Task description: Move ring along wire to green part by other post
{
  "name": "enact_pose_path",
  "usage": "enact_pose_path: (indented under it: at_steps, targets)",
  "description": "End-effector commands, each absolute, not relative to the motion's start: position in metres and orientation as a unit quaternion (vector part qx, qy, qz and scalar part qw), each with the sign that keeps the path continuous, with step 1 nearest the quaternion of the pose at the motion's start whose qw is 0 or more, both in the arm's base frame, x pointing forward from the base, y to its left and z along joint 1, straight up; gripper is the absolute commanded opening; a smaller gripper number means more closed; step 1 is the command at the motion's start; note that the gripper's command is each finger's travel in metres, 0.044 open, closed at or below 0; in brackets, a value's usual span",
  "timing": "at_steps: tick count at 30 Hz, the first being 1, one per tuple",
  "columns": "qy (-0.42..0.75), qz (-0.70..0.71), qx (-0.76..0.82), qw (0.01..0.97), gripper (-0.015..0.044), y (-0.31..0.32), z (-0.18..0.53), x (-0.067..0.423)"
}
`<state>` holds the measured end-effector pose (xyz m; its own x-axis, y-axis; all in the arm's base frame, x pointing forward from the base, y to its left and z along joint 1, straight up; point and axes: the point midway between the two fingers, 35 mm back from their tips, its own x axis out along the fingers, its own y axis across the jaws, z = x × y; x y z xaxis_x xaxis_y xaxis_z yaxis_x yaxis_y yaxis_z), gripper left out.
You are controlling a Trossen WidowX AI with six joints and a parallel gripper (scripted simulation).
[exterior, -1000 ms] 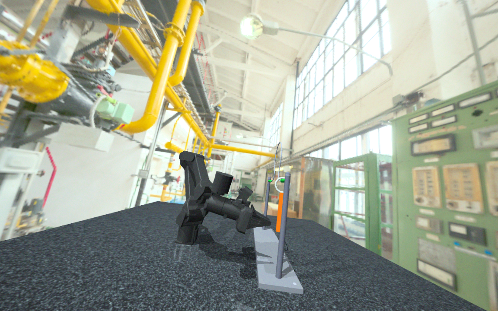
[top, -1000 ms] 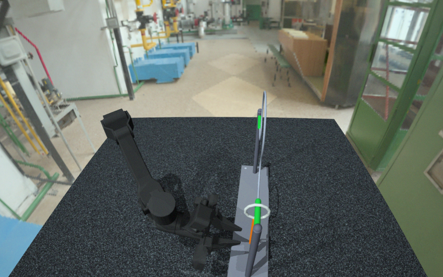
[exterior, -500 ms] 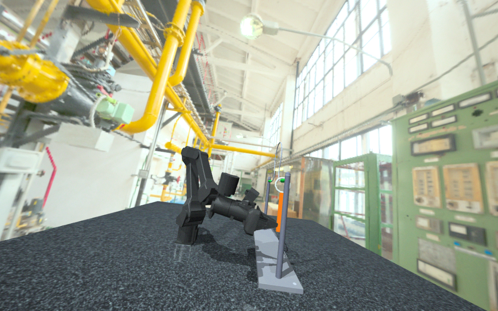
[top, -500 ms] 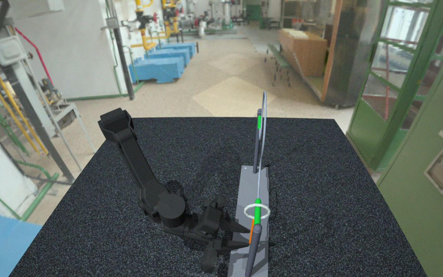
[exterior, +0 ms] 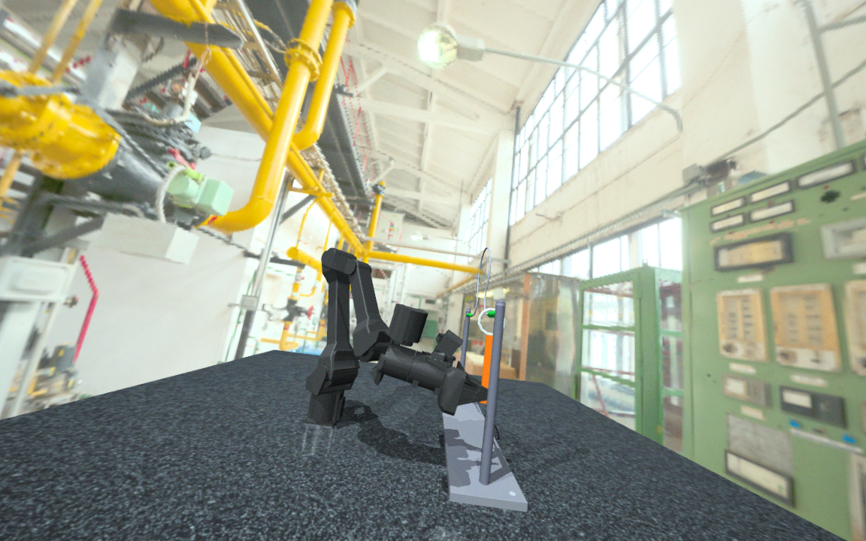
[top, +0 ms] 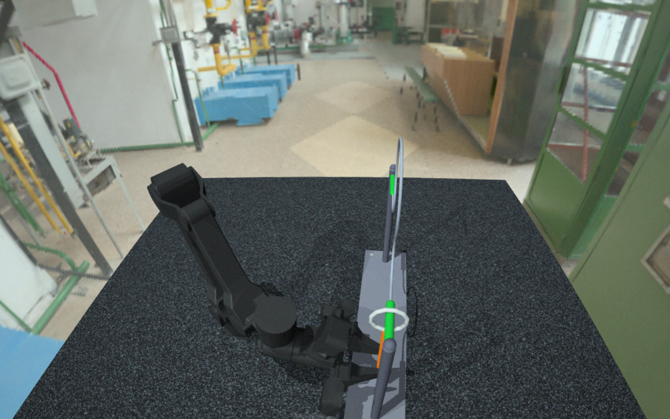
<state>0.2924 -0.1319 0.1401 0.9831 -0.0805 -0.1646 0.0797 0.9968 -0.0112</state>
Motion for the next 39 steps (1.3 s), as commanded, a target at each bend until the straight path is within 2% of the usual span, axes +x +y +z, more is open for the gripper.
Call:
enact_pose_path:
  at_steps: [1, 11, 39]
  targets:
    - [0.081, -0.043, -0.001, 0.996, 0.0160, -0.134, 0.140, 0.300]
    - [0.080, -0.043, -0.001, 0.996, 0.0160, -0.133, 0.135, 0.314]
    - [0.080, -0.043, -0.001, 0.996, 0.0160, -0.133, 0.135, 0.315]
